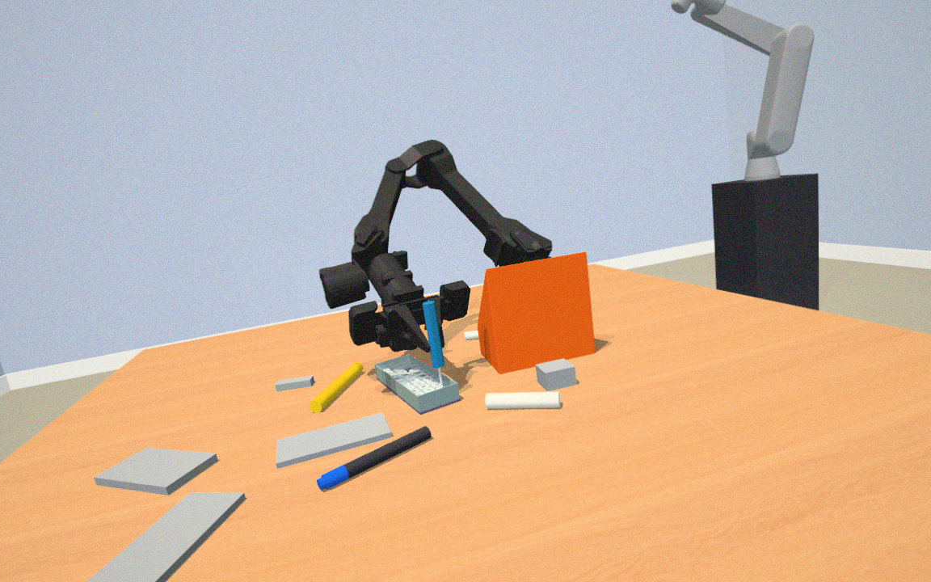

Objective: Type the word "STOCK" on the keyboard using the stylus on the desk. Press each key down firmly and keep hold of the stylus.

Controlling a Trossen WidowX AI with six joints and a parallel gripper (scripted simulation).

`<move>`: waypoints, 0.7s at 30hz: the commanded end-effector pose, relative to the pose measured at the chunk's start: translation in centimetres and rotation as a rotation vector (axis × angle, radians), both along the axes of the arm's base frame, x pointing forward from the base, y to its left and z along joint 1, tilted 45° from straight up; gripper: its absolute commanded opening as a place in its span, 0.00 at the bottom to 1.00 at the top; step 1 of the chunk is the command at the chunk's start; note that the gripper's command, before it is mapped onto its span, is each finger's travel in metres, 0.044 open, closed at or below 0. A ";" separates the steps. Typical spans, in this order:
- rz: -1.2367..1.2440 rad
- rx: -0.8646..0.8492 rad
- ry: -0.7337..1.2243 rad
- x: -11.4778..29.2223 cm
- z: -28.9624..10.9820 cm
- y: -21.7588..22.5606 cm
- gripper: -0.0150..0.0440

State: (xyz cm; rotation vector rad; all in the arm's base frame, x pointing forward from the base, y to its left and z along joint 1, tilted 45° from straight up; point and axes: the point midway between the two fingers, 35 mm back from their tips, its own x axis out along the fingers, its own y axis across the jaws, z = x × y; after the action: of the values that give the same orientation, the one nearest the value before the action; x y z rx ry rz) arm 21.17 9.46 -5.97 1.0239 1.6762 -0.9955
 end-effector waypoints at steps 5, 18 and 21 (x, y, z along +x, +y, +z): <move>0.003 -0.003 0.001 0.0 -0.3 -0.3 0.39; 0.003 -0.004 0.001 0.1 -0.6 -0.6 0.39; 0.003 -0.004 0.001 0.1 -0.7 -0.7 0.39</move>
State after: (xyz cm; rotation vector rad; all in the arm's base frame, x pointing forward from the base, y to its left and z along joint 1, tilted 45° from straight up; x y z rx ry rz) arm 21.28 8.97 -6.45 1.0241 1.6760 -0.9933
